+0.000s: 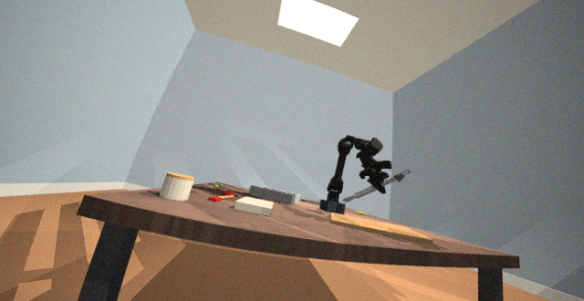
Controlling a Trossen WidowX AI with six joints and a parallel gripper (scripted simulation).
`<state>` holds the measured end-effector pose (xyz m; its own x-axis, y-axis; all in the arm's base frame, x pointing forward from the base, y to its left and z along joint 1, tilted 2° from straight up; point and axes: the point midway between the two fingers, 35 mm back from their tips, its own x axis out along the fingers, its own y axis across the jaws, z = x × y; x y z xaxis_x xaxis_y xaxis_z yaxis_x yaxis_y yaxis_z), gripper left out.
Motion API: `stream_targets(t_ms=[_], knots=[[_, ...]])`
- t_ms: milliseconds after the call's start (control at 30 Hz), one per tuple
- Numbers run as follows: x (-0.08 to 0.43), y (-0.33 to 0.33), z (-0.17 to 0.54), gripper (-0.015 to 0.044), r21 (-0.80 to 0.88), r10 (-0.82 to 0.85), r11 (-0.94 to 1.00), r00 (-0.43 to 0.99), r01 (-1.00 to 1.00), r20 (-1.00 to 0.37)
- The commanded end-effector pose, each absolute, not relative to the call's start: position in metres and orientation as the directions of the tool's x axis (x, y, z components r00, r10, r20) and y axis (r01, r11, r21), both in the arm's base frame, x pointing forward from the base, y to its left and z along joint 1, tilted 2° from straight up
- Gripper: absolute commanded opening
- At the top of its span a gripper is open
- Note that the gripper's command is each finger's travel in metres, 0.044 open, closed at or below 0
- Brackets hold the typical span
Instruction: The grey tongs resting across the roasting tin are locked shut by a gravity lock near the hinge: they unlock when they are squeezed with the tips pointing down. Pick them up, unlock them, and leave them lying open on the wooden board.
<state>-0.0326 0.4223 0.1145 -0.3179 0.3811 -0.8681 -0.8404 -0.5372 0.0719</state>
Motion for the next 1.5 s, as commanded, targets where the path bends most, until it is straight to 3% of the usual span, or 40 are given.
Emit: stream_targets(t_ms=[0, 867, 1467], knots=[[-0.031, 0.422, 0.124, -0.0150, 0.082, 0.444, -0.535, -0.362, -0.841, -0.820], [-0.019, 0.384, 0.198, -0.0150, 0.015, 0.726, -0.621, -0.583, -0.784, -0.365], [-0.019, 0.382, 0.200, -0.0150, 0.010, 0.729, -0.625, -0.587, -0.781, -0.353]])
